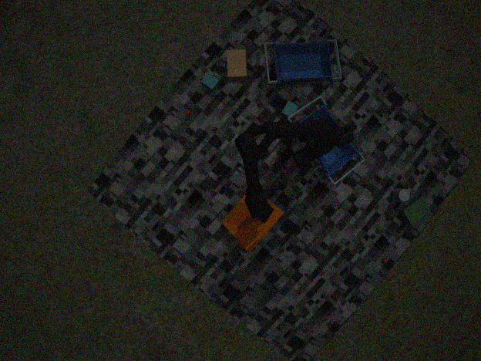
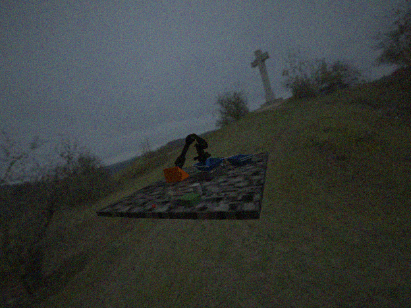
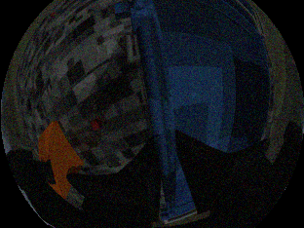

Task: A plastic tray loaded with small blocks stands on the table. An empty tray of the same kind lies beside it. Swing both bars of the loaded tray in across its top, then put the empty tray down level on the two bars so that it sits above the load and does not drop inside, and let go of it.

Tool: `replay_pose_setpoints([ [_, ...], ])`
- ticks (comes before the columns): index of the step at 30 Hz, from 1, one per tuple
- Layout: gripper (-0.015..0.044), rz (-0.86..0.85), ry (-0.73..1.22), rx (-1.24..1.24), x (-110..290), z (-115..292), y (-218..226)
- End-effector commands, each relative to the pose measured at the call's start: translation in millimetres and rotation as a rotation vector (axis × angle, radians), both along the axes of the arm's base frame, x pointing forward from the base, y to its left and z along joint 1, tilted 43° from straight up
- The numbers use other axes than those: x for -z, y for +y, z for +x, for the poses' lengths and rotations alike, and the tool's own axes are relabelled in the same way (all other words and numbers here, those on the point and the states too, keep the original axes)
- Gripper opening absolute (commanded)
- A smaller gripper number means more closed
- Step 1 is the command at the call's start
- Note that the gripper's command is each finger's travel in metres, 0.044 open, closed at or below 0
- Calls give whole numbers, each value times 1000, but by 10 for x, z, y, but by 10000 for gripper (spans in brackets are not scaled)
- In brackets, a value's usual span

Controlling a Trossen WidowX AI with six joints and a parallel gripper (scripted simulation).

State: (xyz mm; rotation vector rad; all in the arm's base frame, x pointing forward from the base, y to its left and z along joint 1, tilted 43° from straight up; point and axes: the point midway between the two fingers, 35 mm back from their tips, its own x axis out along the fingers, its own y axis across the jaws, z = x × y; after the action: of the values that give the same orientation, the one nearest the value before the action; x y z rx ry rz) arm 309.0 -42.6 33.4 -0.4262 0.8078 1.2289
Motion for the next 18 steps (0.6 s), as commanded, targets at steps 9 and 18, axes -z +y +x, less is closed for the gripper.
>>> replay_pose_setpoints([
  [9,0,3,9,-6,36,-25,63],
  [18,0,6,16,-11,66,-47,116],
])
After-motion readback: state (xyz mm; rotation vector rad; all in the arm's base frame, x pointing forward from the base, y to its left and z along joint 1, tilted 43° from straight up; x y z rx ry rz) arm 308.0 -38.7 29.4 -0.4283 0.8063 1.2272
